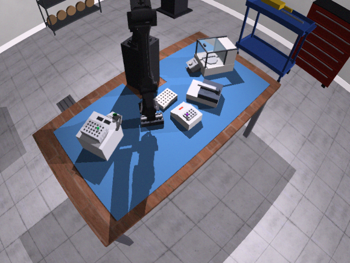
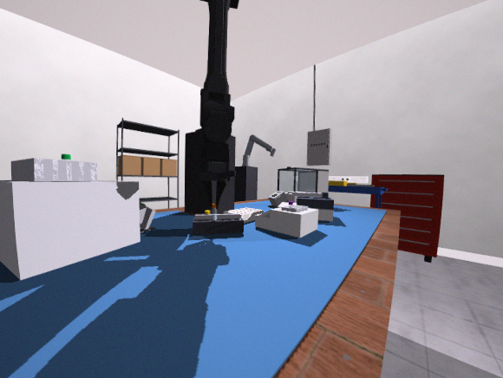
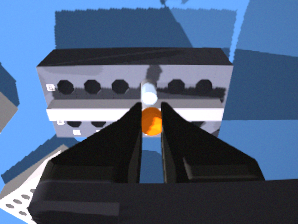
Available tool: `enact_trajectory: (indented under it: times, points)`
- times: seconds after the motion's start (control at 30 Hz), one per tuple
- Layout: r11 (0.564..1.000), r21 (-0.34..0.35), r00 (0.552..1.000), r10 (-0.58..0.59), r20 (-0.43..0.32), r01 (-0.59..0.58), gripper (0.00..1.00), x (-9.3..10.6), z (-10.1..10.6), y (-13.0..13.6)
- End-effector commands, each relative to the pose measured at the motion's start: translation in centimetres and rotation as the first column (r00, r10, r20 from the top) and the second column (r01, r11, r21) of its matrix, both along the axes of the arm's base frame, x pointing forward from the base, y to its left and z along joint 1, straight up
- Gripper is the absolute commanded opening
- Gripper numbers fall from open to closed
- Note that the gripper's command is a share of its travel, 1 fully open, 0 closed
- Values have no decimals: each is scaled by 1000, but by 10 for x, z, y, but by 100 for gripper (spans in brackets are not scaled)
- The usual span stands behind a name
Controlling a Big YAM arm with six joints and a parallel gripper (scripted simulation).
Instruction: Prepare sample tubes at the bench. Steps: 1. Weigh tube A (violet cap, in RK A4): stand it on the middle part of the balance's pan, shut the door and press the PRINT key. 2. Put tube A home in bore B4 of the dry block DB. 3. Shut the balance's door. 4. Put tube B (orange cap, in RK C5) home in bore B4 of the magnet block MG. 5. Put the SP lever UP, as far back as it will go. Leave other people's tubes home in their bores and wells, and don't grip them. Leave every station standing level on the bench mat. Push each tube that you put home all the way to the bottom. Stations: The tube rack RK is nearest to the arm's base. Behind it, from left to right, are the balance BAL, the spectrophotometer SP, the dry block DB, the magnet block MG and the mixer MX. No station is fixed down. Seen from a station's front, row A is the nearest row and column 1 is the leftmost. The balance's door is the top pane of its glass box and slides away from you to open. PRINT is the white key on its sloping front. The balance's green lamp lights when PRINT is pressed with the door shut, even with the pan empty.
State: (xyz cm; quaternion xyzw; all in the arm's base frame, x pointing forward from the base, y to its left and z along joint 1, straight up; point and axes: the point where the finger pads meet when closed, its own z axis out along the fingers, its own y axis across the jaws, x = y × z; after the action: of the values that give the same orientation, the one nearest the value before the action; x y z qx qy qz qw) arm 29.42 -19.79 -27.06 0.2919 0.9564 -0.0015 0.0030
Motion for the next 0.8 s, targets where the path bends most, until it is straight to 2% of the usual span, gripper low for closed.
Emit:
enact_trajectory:
  times: [0.0, 0.57, 0.77]
  points:
    - [1000, 11, 1000, 0, -14, 0, 9, -5, -6, 8]
    - [1000, 15, 1000, 0, -20, 0, 9, -8, -6, 10]
    - [1000, 7, 1000, -4, -7, 4, 9, -3, -8, 5]
